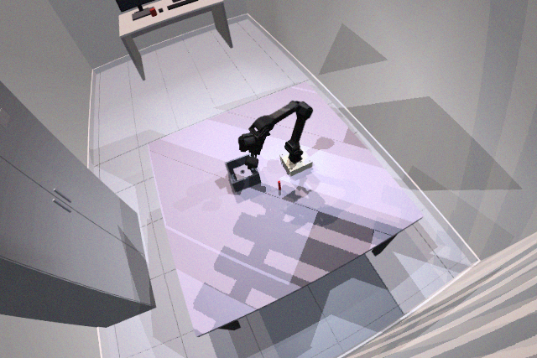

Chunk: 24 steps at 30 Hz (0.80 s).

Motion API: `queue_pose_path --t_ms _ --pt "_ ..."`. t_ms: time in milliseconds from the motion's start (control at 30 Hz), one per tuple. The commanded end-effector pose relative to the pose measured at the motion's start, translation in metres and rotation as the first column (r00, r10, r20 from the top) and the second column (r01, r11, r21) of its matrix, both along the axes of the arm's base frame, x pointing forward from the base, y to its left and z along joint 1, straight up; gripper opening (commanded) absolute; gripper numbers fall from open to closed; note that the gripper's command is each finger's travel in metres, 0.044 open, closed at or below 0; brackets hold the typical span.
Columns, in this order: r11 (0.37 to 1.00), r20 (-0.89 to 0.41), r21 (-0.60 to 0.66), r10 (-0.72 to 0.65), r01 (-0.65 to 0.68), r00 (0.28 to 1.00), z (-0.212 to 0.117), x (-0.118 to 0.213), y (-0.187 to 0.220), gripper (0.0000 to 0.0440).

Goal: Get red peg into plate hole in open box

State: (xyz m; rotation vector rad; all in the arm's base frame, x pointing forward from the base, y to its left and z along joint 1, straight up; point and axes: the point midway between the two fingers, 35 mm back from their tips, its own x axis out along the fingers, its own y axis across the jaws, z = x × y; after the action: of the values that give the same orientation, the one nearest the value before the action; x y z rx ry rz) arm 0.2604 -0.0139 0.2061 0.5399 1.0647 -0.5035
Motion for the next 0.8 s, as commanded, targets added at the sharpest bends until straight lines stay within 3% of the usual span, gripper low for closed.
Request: queue_pose_path --t_ms 0,400,767 --pt "0.999 -0.072 0.017 -0.027 0.028 0.997 -0.016 -0.009 0.014 0.0440" --pt "0.989 -0.279 0.024 -0.132 0.145 0.951 -0.066 -0.048 0.062 0.0440" --pt "0.969 -0.357 0.000 -0.231 0.247 0.905 -0.114 -0.065 0.083 0.0440"
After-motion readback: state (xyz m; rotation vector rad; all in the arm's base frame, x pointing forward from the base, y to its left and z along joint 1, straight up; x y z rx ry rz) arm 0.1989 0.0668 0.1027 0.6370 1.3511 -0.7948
